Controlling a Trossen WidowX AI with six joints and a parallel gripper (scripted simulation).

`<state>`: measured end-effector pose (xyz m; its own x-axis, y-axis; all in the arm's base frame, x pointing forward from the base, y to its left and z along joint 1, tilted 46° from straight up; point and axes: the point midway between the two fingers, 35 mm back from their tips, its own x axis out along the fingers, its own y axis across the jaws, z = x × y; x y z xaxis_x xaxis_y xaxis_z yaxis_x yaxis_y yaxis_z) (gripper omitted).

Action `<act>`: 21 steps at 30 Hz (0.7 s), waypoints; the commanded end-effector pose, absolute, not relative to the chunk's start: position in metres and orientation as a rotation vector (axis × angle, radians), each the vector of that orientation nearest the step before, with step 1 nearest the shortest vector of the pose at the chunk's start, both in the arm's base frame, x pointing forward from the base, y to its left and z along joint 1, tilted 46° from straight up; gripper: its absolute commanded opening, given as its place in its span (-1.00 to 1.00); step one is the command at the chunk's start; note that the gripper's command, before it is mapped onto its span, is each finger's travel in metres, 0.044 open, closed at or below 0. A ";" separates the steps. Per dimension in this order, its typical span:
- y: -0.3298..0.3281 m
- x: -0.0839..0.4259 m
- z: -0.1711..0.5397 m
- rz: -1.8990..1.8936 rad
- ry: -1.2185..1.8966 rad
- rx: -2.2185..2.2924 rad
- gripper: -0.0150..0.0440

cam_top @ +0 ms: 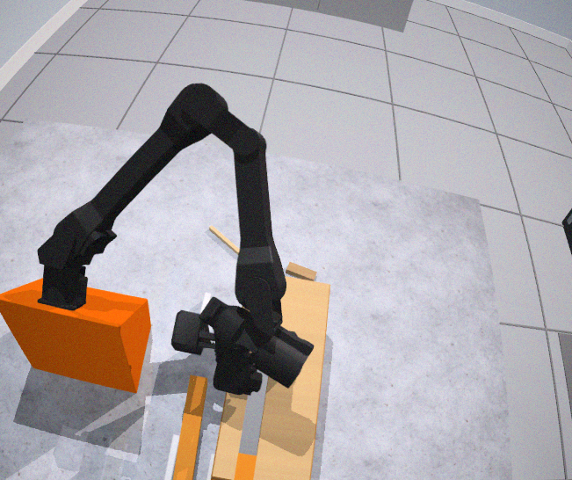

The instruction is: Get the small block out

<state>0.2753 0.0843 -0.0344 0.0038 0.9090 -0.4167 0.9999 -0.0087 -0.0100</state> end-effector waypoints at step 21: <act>0.108 0.276 -0.010 -0.444 1.984 2.000 0.86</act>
